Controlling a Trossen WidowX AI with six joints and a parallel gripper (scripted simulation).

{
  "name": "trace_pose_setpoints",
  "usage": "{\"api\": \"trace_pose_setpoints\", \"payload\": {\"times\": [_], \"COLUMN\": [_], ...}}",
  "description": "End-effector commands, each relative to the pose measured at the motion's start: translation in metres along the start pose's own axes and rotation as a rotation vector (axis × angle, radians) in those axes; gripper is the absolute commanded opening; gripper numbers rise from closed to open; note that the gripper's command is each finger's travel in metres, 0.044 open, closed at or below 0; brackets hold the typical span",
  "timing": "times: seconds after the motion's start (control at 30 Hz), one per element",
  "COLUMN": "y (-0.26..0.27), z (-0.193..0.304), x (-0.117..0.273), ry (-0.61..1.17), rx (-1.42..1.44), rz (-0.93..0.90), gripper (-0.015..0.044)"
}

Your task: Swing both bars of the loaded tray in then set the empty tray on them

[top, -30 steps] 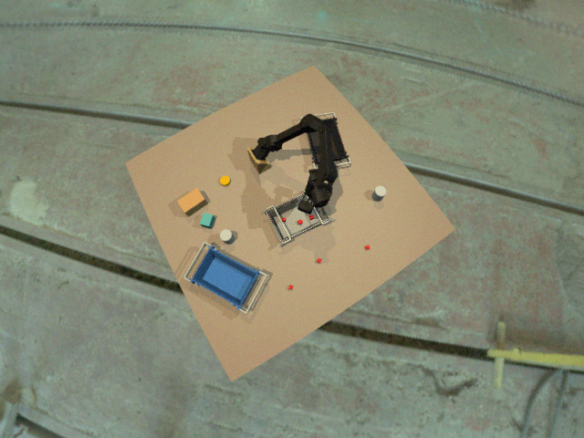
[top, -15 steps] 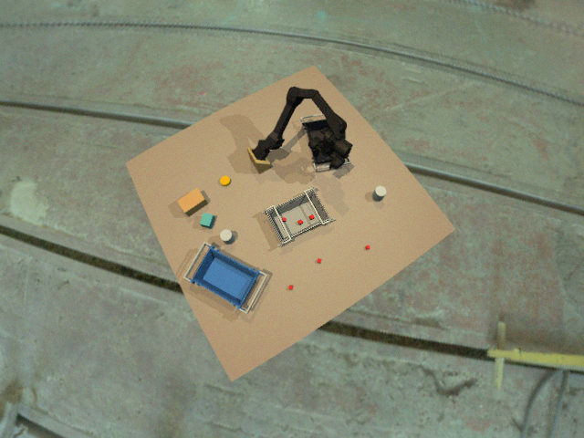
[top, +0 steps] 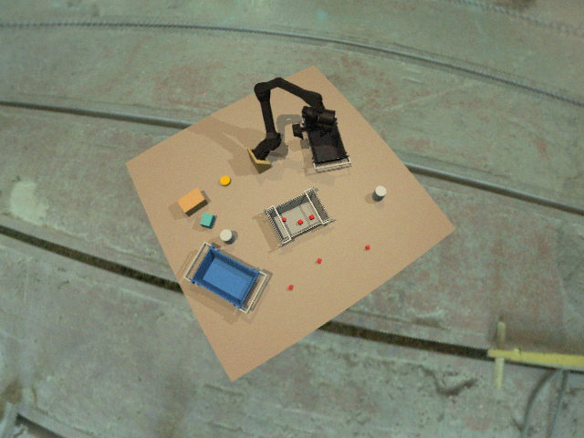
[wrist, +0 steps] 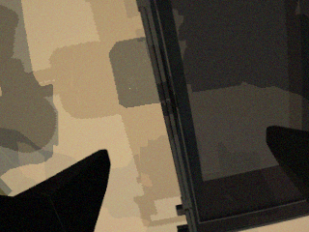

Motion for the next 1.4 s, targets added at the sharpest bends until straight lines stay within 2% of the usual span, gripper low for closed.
{"api": "trace_pose_setpoints", "payload": {"times": [0.0, 1.37], "y": [0.005, 0.006], "z": [-0.004, 0.0], "x": [-0.001, -0.075], "ry": [-0.009, -0.005], "rx": [0.038, 0.062], "rz": [0.003, -0.028], "gripper": [0.044, 0.044]}}
Point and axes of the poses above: the point midway between the two fingers, 35 mm back from their tips, its own x axis back along the fingers, its own y axis across the jaws, z = x × y, the point moved 6 cm from there along x, back along the fingers, and after that the axes turned 3 degrees about x, right-handed, at the moved point
